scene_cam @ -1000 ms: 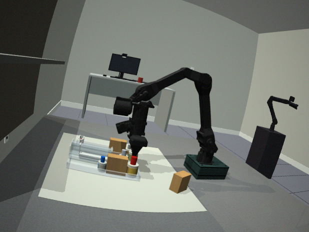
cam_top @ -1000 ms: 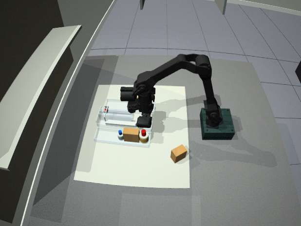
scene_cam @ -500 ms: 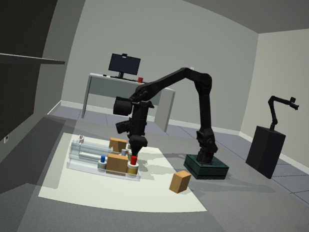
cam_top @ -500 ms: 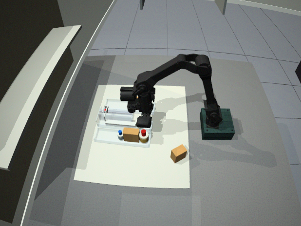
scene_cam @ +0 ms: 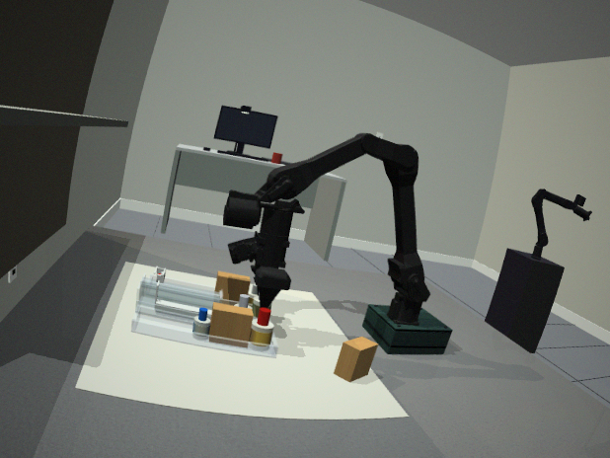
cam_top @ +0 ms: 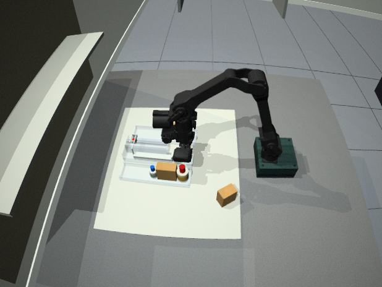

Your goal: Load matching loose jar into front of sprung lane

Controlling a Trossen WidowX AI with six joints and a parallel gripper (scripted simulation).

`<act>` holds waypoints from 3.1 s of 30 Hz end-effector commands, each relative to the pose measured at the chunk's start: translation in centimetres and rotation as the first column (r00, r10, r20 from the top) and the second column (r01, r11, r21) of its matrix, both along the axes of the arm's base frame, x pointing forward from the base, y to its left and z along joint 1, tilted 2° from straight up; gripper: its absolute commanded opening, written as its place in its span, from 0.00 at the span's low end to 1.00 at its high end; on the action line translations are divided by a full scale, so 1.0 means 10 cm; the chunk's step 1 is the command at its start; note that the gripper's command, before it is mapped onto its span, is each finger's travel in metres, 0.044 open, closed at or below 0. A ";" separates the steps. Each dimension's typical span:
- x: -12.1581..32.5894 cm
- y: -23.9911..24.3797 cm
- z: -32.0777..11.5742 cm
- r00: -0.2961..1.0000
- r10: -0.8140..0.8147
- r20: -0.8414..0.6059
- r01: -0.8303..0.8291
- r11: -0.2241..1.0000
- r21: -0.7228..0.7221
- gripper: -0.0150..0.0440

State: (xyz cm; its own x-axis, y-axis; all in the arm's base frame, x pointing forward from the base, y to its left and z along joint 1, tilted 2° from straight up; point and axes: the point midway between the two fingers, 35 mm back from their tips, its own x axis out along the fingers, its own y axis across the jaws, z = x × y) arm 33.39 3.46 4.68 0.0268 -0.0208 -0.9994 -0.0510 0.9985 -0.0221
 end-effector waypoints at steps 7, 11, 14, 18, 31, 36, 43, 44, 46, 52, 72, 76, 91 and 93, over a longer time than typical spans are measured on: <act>0.07 0.00 0.03 1.000 0.005 0.026 -0.005 1.000 -0.001 0.25; 0.07 0.00 0.03 1.000 0.005 0.026 -0.005 1.000 -0.001 0.25; 0.08 0.00 0.03 1.000 0.005 0.026 -0.005 1.000 -0.001 0.25; 0.08 0.00 0.03 1.000 0.005 0.026 -0.005 1.000 -0.001 0.25; 0.10 0.00 0.03 1.000 0.005 0.026 -0.005 1.000 -0.001 0.25; 0.10 0.00 0.03 1.000 0.005 0.026 -0.005 1.000 -0.001 0.25; 0.11 0.00 0.01 1.000 0.005 0.026 -0.005 1.000 -0.001 0.25; 0.11 0.00 0.00 1.000 0.005 0.026 -0.005 1.000 -0.001 0.25; 0.11 0.00 0.00 1.000 0.005 0.026 -0.005 1.000 -0.001 0.25; 0.11 0.00 -0.03 1.000 0.005 0.026 -0.005 1.000 -0.001 0.25; 0.11 0.00 -0.10 1.000 0.005 0.026 -0.005 1.000 -0.001 0.25; 0.11 0.00 -0.12 1.000 0.005 0.026 -0.005 1.000 -0.001 0.25; 0.10 0.00 -0.18 1.000 0.005 0.026 -0.005 1.000 -0.001 0.25; 0.10 0.00 -0.18 1.000 0.005 0.026 -0.005 1.000 -0.001 0.25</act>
State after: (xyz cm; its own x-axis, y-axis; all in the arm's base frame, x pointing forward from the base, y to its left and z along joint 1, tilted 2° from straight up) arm 34.05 3.47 2.95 0.0380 -0.0196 -0.9991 -0.0506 0.9985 -0.0215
